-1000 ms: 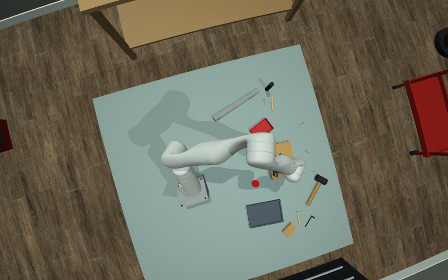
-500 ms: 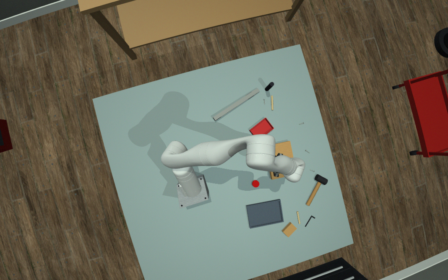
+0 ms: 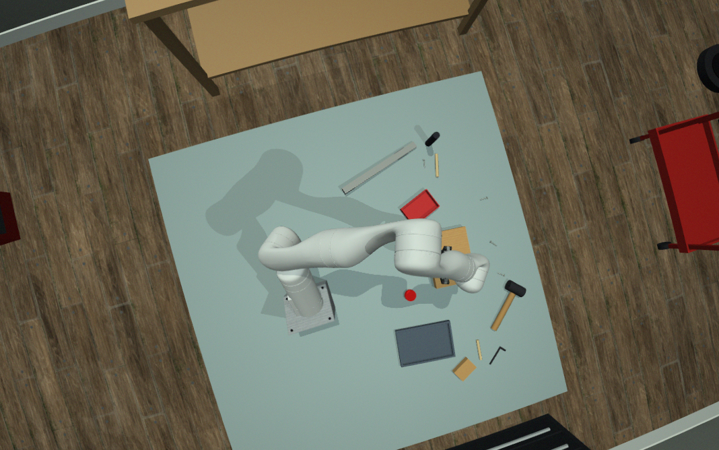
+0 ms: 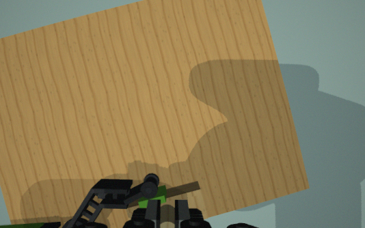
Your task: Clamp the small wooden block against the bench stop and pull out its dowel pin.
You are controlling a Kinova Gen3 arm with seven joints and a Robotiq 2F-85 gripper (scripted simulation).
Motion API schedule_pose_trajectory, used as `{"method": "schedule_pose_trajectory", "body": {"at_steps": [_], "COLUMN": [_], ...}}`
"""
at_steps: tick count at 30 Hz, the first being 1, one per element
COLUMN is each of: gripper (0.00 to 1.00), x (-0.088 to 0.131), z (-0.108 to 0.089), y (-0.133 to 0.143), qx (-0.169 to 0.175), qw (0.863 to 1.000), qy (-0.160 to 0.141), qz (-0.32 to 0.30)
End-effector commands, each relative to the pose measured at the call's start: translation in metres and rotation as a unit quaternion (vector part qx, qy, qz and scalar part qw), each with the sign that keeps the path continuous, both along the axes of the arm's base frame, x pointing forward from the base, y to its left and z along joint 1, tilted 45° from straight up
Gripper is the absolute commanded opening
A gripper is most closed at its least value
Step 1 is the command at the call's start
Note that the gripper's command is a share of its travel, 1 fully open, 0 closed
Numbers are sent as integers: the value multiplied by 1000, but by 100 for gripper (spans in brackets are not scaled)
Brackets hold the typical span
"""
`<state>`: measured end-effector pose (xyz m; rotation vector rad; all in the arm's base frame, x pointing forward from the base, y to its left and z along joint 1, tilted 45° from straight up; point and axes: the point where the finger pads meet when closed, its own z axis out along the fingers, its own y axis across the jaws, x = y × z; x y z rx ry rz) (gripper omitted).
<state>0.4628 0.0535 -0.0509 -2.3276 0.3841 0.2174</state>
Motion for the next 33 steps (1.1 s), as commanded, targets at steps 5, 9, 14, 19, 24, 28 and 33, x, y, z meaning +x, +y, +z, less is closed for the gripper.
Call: {"method": "schedule_pose_trajectory", "body": {"at_steps": [5,9,14,19,24,28,33], "gripper": [10,10,10,10,10,10,10], "x": [3,3,3,3,3,3,3], "z": [-2,-1,-1,-1,-1,-1,-1], "y": [-4,-4,-4,-4,-4,-4,-4], "qx": [-2,-1,0,0,1,1,2], "qw": [1000,999,998,997,994,992,989], "qy": [-23,-36,-52,-62,-79,-92,-108], "qz": [15,28,44,54,70,83,99]}}
